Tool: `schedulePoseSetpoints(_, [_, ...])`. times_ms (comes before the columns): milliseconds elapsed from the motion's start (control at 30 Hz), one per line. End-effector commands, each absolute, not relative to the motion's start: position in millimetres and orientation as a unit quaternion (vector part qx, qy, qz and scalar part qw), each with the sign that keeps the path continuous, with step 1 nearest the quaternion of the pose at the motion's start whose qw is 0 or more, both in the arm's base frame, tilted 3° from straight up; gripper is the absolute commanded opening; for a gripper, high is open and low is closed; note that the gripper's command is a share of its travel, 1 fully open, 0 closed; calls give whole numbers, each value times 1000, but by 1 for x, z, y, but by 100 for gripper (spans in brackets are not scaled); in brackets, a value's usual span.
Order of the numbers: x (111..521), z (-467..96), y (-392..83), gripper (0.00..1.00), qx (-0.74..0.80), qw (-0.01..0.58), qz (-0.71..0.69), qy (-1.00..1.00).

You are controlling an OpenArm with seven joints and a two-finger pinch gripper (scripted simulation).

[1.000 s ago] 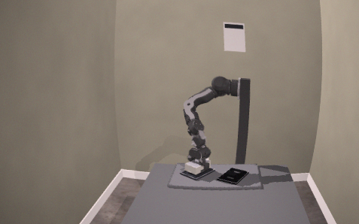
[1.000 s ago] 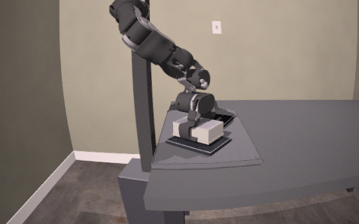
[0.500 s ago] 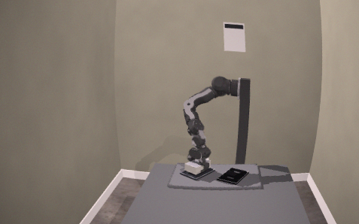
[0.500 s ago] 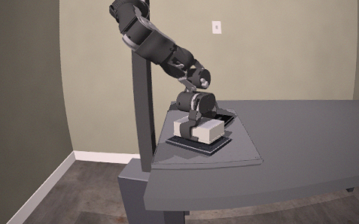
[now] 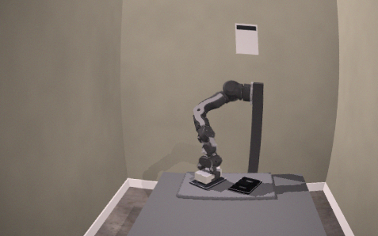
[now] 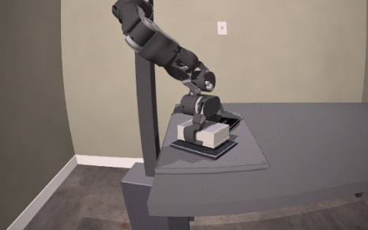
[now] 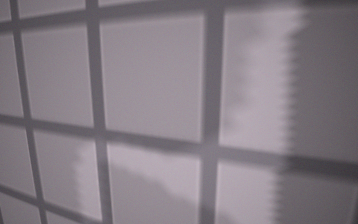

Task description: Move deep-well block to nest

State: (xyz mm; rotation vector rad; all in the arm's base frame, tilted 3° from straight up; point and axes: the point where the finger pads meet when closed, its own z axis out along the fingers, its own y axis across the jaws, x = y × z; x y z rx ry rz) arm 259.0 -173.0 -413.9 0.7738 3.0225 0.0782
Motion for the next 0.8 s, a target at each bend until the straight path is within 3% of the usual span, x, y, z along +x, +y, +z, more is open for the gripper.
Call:
schedulePoseSetpoints(0, [259,-413,-172,0,248,11,27,968])
schedulePoseSetpoints(767, [262,-412,-173,0,248,14,27,968])
